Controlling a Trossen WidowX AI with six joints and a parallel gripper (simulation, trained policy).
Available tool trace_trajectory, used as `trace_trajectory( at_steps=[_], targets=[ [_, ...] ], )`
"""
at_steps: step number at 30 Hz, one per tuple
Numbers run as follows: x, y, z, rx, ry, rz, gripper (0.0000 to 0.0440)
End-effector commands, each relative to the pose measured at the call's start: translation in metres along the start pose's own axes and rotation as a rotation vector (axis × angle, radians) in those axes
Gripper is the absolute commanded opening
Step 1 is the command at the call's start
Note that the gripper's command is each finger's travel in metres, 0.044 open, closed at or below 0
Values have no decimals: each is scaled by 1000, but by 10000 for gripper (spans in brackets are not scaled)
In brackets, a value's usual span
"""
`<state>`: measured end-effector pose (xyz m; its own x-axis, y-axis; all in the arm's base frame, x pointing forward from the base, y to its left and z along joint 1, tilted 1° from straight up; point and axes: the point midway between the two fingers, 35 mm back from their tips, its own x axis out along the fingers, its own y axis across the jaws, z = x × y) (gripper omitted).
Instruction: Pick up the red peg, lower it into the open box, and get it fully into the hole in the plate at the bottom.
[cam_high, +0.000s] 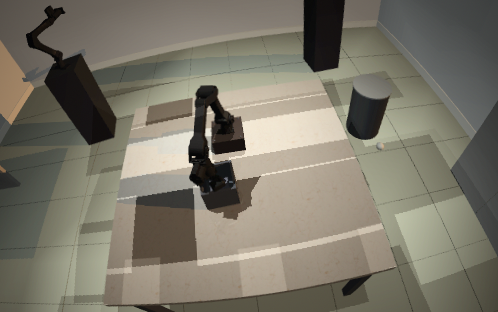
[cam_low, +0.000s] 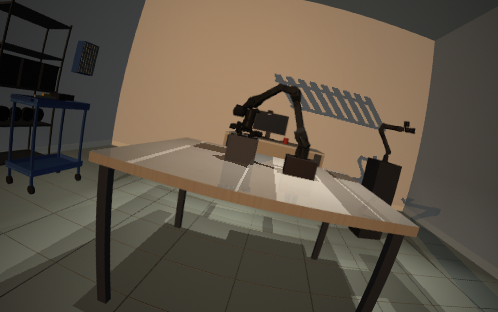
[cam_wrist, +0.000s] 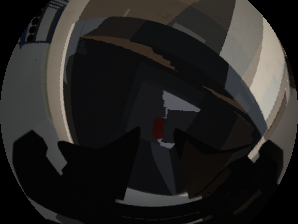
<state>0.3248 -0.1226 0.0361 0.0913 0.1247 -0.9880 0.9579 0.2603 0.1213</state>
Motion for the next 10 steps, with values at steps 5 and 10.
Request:
trace_trajectory(
  at_steps=[5, 10],
  targets=[
    [-13, 5, 7, 20, 40, 41, 221],
    [-22, 8, 13, 31, 48, 69, 232]
  ],
)
